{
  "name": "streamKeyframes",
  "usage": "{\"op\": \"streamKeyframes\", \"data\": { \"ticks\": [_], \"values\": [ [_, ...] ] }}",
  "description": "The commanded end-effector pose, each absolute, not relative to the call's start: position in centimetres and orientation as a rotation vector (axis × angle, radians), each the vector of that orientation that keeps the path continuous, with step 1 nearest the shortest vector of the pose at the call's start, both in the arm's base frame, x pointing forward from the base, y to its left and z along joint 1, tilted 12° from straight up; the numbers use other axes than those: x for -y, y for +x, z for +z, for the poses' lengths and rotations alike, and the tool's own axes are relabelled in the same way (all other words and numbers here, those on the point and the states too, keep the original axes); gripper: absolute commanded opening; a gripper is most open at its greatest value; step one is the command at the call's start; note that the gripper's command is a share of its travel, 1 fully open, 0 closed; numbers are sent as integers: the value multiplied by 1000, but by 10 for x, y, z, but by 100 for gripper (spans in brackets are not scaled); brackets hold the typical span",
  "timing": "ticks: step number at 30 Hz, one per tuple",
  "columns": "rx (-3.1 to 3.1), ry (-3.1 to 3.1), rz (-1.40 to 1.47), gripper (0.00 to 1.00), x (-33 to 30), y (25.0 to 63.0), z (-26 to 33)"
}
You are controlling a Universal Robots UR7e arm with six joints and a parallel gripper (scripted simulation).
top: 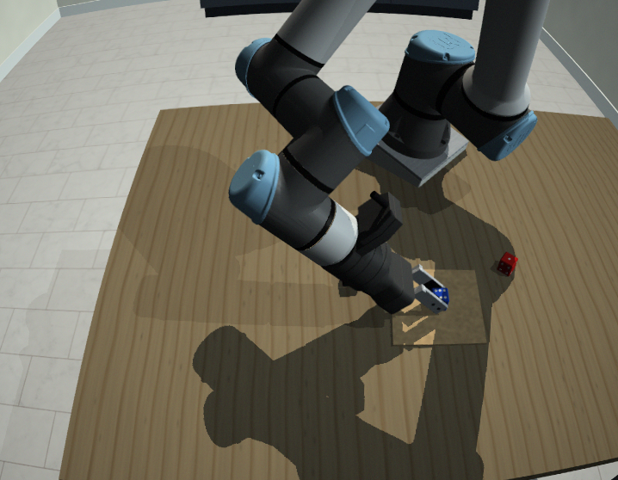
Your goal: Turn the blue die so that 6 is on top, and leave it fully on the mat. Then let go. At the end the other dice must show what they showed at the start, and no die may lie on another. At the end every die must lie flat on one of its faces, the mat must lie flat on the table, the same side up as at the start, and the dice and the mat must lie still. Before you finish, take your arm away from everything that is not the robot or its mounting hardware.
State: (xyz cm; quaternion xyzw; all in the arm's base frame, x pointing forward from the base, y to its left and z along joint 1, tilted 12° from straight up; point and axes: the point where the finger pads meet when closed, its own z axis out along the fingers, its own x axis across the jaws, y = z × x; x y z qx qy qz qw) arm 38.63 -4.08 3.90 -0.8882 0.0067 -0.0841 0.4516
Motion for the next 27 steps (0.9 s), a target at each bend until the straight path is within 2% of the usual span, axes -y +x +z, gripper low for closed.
{"op": "streamKeyframes", "data": {
  "ticks": [1, 3, 4, 6, 7, 9, 10, 12, 13, 15, 16, 20, 21, 27],
  "values": [
    [-16, -2195, -209, 49, 41, 386, 39],
    [-16, -2195, -209, 49, 41, 386, 39],
    [-16, -2195, -209, 55, 41, 386, 39],
    [-16, -2195, -209, 55, 41, 386, 39],
    [-16, -2195, -209, 61, 41, 386, 39],
    [-16, -2195, -209, 61, 41, 386, 39],
    [-16, -2195, -209, 67, 41, 386, 39],
    [-16, -2195, -209, 67, 41, 386, 39],
    [-16, -2195, -209, 73, 41, 386, 39],
    [-16, -2195, -209, 73, 41, 386, 39],
    [-16, -2195, -209, 79, 41, 386, 39],
    [-16, -2195, -209, 79, 41, 386, 39],
    [-16, -2195, -209, 100, 41, 386, 39],
    [-16, -2195, -209, 100, 41, 386, 39]
  ]
}}
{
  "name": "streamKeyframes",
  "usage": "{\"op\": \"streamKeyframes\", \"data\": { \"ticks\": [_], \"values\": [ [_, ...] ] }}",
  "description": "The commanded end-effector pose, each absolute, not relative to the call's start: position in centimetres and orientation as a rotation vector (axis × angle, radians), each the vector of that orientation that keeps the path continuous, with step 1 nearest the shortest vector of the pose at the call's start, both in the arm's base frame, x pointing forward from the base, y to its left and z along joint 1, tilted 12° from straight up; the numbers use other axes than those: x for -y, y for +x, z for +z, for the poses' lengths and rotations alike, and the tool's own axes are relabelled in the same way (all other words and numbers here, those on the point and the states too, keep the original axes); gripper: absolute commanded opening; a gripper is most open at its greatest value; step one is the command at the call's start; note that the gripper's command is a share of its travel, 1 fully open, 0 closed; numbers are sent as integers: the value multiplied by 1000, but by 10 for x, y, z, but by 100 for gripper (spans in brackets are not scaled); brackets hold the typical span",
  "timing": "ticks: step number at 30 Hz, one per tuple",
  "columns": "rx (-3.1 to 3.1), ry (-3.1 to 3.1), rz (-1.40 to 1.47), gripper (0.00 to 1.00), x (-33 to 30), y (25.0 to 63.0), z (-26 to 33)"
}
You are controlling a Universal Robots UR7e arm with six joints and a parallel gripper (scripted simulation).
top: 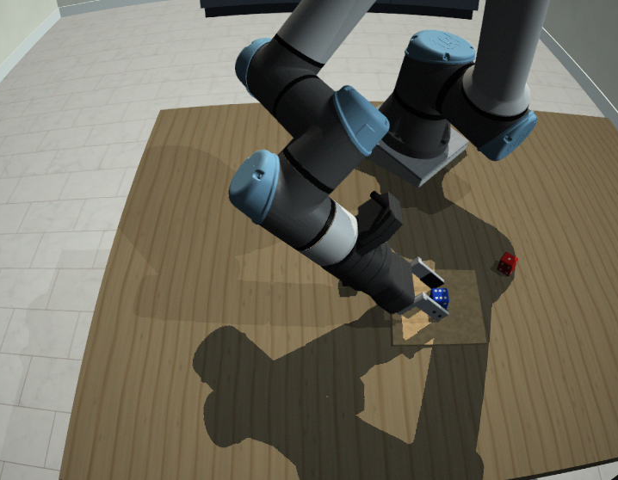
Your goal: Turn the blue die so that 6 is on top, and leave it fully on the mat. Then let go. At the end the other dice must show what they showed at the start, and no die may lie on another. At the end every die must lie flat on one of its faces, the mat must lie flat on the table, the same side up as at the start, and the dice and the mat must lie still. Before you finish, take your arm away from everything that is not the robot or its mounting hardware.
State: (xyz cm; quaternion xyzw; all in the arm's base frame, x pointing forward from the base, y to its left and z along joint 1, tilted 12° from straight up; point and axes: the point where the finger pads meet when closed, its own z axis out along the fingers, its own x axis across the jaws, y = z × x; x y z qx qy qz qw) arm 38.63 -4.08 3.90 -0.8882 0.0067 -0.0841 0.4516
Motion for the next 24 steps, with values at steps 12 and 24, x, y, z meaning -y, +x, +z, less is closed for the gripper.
{"op": "streamKeyframes", "data": {
  "ticks": [12, 24],
  "values": [
    [-16, -2195, -209, 100, 41, 386, 39],
    [-16, -2195, -209, 100, 43, 384, 55]
  ]
}}
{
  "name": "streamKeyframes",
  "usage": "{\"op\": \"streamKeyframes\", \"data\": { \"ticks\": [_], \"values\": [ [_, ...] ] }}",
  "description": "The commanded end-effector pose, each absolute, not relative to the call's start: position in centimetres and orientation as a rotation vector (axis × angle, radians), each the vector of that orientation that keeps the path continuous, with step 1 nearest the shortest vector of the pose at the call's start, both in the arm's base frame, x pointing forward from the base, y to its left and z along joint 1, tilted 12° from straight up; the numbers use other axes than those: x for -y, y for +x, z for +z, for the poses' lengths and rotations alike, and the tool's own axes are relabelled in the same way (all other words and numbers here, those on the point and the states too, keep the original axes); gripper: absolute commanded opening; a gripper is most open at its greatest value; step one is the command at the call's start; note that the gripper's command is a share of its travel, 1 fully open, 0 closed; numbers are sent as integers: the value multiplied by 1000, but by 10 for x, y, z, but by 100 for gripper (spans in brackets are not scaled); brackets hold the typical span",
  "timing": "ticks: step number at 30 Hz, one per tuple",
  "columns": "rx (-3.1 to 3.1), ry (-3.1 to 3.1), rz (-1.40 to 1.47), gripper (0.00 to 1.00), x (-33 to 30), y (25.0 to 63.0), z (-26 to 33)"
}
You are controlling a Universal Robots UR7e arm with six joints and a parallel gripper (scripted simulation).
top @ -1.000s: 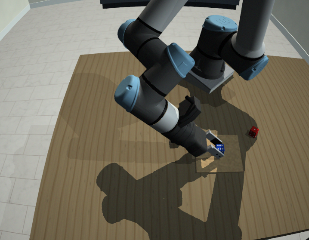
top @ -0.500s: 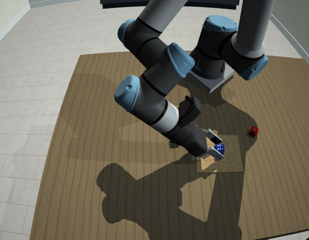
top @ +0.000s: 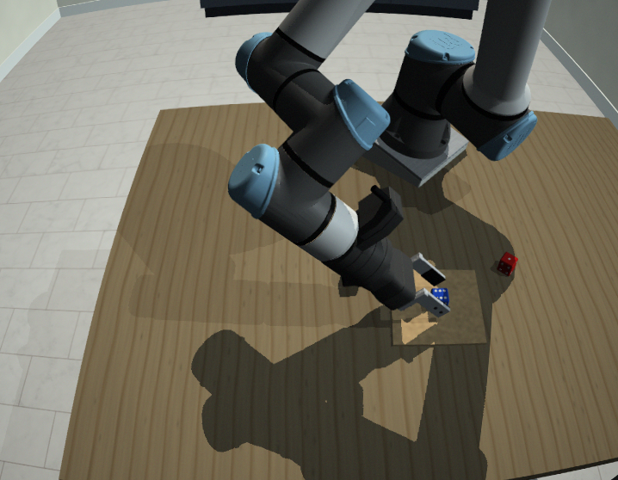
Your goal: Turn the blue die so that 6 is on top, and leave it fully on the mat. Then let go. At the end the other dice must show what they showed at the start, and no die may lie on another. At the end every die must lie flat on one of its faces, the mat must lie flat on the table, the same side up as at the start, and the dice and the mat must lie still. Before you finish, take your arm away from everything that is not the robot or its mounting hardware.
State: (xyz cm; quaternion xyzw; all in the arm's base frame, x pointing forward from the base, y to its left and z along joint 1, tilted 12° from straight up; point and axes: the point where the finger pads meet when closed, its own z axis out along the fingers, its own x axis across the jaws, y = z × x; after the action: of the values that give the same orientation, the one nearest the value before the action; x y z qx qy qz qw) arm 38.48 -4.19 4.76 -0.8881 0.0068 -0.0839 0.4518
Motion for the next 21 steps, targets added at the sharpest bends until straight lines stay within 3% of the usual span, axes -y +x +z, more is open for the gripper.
{"op": "streamKeyframes", "data": {
  "ticks": [1, 21],
  "values": [
    [-16, -2195, -209, 100, 43, 384, 55],
    [-16, -2195, -209, 100, 51, 376, 105]
  ]
}}
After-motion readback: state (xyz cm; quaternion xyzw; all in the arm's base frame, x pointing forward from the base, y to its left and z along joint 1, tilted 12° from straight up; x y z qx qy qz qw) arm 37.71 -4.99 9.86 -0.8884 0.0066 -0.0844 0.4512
